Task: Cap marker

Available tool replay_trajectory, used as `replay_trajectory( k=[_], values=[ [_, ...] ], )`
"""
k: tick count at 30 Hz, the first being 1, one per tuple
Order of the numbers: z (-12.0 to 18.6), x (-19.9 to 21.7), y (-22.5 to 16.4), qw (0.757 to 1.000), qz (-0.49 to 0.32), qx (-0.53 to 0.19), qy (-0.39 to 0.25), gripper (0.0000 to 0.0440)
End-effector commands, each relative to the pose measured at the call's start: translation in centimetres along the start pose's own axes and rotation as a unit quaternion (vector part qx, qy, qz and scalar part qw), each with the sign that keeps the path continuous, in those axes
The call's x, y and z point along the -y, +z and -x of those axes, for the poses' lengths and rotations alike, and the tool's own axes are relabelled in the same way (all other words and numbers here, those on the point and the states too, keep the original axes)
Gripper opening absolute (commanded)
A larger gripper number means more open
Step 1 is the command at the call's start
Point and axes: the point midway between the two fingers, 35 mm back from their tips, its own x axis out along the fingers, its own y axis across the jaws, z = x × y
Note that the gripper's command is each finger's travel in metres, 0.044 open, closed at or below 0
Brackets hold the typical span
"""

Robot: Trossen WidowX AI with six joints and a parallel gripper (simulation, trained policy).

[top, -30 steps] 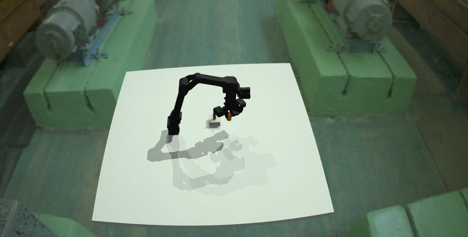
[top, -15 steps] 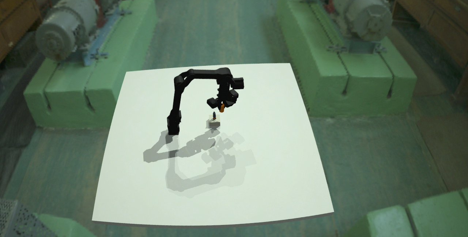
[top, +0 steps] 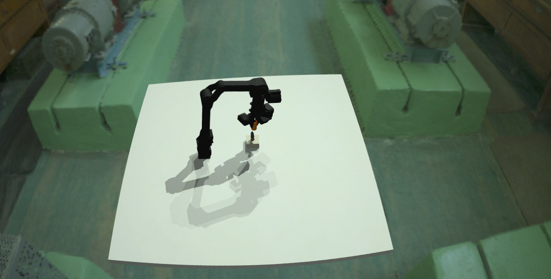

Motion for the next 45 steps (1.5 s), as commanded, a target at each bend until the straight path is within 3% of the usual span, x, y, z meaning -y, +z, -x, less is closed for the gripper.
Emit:
replay_trajectory(
  k=[1,45],
  values=[
    [-0.5,0.4,-0.5,1.000,0.005,-0.004,-0.004,0.0000],
    [-7.9,0.7,-0.7,0.998,0.065,-0.017,-0.018,0.0004]
  ],
)
